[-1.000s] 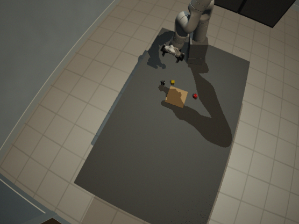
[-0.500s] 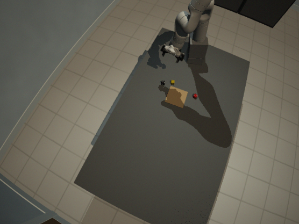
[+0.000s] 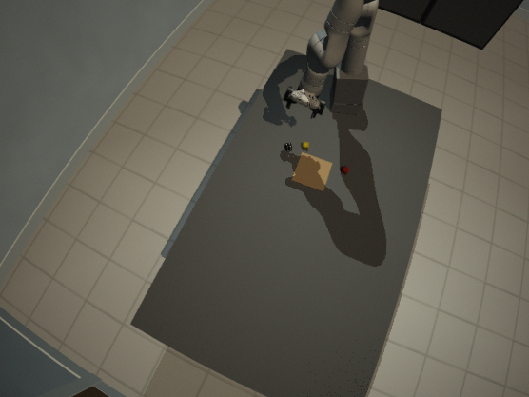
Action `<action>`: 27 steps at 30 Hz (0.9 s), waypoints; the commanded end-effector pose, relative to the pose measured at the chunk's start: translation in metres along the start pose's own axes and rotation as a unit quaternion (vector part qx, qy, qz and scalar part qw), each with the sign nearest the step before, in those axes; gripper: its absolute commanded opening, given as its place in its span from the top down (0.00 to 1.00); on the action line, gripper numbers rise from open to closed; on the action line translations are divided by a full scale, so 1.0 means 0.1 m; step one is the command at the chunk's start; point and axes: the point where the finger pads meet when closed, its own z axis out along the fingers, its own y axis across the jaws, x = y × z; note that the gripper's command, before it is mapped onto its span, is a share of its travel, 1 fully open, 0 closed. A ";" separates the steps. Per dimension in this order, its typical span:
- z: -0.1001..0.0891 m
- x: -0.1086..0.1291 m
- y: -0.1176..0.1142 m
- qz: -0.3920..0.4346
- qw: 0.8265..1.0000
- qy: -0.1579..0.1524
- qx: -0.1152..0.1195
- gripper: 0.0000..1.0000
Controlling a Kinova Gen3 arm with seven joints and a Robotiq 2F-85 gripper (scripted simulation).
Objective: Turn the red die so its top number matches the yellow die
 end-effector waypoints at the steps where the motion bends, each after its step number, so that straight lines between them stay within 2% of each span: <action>1: 0.10 -0.13 0.15 0.026 1.000 -0.015 0.001 0.00; 7: 0.44 -0.17 0.12 0.025 0.999 -0.008 0.025 0.00; 12: 0.60 -0.17 0.08 0.030 0.999 0.002 0.043 0.00; 16: 0.66 -0.16 0.06 0.033 0.998 0.007 0.050 0.00; 27: 0.67 -0.16 0.05 0.034 0.998 0.008 0.051 0.00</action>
